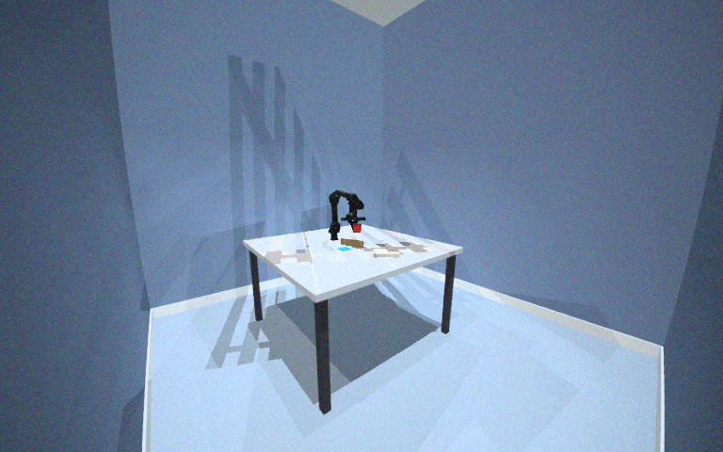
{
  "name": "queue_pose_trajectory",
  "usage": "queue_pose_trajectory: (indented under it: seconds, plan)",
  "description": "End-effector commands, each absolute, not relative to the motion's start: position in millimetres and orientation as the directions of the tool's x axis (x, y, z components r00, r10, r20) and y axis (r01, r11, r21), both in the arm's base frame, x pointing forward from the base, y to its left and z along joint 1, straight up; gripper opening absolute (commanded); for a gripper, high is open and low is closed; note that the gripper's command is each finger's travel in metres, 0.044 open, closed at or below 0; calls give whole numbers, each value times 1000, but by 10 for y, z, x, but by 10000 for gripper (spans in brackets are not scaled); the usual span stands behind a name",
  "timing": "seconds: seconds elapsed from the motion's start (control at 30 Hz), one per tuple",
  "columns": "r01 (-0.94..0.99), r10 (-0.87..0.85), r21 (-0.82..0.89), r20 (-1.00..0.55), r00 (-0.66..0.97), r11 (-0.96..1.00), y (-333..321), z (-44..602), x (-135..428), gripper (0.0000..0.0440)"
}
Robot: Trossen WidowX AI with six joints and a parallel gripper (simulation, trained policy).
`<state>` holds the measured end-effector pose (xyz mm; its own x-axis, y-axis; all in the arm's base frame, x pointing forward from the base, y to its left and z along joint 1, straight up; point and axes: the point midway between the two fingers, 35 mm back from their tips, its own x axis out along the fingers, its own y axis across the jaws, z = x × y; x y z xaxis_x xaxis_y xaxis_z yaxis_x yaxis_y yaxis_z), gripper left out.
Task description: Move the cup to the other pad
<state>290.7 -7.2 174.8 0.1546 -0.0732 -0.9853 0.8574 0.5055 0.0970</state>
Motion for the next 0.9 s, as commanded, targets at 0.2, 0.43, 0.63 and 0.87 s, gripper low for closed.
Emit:
queue_pose_trajectory:
  seconds: [0.2, 0.43, 0.63, 0.87]
  plan:
    - [888, -108, 131, -974, 197, 440, -450, 1725, 3066, 0]
    - [908, -127, 139, -971, 204, 395, -688, 1628, 3121, 0]
    - [921, -139, 139, -970, 202, 364, -843, 1498, 3138, 0]
    - [932, -145, 135, -970, 193, 336, -954, 1303, 3122, 1]
